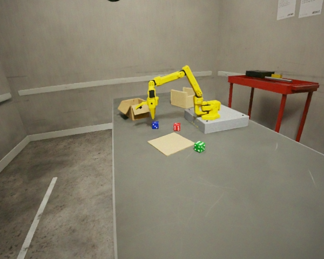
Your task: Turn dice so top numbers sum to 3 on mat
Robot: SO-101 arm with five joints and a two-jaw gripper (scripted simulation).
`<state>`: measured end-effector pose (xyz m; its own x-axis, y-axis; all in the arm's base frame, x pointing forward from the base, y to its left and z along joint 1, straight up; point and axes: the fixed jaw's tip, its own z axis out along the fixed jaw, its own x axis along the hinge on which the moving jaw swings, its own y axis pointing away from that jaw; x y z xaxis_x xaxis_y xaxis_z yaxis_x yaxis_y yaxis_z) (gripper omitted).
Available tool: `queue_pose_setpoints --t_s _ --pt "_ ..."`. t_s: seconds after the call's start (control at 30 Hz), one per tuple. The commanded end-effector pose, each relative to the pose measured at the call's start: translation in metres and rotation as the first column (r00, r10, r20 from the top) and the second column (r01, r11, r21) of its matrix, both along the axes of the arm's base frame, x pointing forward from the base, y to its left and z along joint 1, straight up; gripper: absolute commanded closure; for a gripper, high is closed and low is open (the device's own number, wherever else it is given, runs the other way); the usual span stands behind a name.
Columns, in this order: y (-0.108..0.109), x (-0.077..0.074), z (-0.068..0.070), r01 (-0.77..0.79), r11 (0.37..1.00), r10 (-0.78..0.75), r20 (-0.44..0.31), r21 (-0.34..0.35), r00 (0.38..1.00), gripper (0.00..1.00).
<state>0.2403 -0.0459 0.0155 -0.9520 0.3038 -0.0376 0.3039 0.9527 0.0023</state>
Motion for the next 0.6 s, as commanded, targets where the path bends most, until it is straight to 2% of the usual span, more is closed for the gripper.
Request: queue_pose_setpoints --t_s 0.0,0.1,0.13,0.57 --pt "-0.0015 -0.002 -0.0044 0.011 1.0 -0.01 -0.023 0.006 1.0 0.65" --pt "-0.0015 -0.002 -0.0044 0.011 1.0 -0.01 -0.023 0.006 1.0 0.65" --pt "-0.0038 -0.0056 -0.0053 0.018 1.0 -0.017 -0.044 0.011 0.999 0.65" --pt "-0.0038 -0.0056 -0.0053 0.018 1.0 -0.017 -0.044 0.011 0.999 0.65"
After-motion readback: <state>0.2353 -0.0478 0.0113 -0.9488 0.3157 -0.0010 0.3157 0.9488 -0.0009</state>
